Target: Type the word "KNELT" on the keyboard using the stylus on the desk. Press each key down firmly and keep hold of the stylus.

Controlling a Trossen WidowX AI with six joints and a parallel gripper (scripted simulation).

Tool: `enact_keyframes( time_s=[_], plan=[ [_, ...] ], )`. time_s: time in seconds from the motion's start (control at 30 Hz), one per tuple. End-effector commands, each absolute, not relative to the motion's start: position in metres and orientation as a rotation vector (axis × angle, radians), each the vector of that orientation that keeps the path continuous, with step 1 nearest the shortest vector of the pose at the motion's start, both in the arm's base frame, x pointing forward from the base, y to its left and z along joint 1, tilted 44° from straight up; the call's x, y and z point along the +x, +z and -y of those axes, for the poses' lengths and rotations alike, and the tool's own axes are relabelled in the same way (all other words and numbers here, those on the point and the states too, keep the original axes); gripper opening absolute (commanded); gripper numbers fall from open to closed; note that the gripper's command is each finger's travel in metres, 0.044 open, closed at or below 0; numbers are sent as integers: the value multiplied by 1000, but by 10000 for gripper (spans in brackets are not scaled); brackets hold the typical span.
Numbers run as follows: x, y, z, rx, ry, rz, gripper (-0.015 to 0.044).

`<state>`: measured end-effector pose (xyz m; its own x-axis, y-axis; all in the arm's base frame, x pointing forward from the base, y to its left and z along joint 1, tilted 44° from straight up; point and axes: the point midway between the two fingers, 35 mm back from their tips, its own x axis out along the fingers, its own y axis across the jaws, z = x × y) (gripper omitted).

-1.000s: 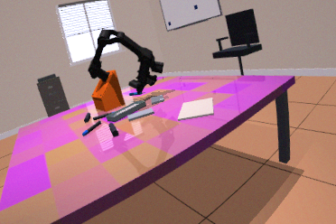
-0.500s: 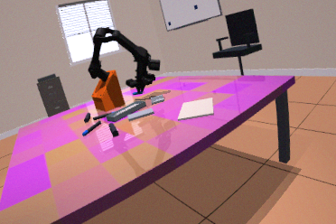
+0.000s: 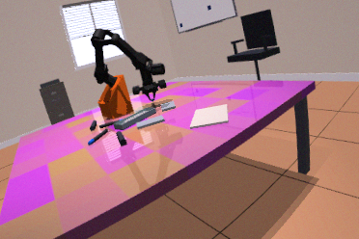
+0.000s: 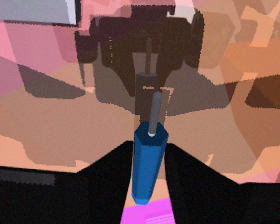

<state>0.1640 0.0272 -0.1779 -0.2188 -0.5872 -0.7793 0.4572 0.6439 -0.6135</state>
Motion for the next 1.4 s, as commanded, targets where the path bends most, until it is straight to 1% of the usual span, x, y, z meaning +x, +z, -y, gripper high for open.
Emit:
enact_keyframes(
  time_s=[0.0, 0.47, 0.97, 1.37],
  plan=[
    [165, -177, -28, 36, -1012, -1434, 0],
    [166, -171, -27, 624, -1177, -1109, 0],
    [168, -149, -27, 1260, -1271, -773, 0],
    [169, -151, -23, 1288, -1274, -759, 0]
  ],
)
